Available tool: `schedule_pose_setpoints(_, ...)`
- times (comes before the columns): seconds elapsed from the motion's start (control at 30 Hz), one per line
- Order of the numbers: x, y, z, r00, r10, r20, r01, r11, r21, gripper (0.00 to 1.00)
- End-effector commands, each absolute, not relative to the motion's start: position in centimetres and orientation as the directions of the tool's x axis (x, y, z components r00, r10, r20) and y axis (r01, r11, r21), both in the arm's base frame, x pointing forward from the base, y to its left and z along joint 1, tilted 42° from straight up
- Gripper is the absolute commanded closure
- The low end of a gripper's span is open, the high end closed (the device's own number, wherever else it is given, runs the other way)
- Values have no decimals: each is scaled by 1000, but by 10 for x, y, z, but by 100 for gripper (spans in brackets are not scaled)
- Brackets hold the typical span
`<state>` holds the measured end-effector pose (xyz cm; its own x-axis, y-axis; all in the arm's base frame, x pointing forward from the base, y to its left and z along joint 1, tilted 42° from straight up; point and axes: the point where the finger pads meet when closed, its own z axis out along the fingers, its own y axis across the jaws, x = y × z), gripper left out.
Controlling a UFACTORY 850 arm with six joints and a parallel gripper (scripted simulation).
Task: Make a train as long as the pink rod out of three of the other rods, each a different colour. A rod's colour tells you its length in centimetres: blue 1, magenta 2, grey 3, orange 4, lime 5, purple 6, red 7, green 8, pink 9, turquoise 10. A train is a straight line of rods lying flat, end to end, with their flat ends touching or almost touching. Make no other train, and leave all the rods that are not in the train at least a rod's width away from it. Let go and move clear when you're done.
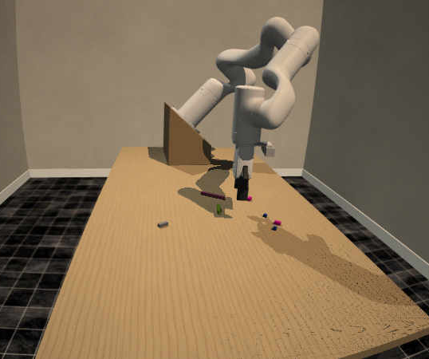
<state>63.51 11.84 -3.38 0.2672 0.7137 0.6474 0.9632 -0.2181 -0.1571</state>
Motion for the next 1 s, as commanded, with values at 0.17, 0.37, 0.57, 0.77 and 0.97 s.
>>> schedule_pose_setpoints(0.17,639,124,-27,499,645,579,866,-381,-322,0)
schedule_pose_setpoints(0.37,641,130,-22,670,550,499,742,-508,-437,0)
schedule_pose_setpoints(0.57,643,134,-17,787,455,416,617,-595,-516,0)
schedule_pose_setpoints(0.77,645,138,-13,873,357,331,487,-658,-574,0)
schedule_pose_setpoints(0.97,647,143,-9,943,241,230,332,-709,-622,0)
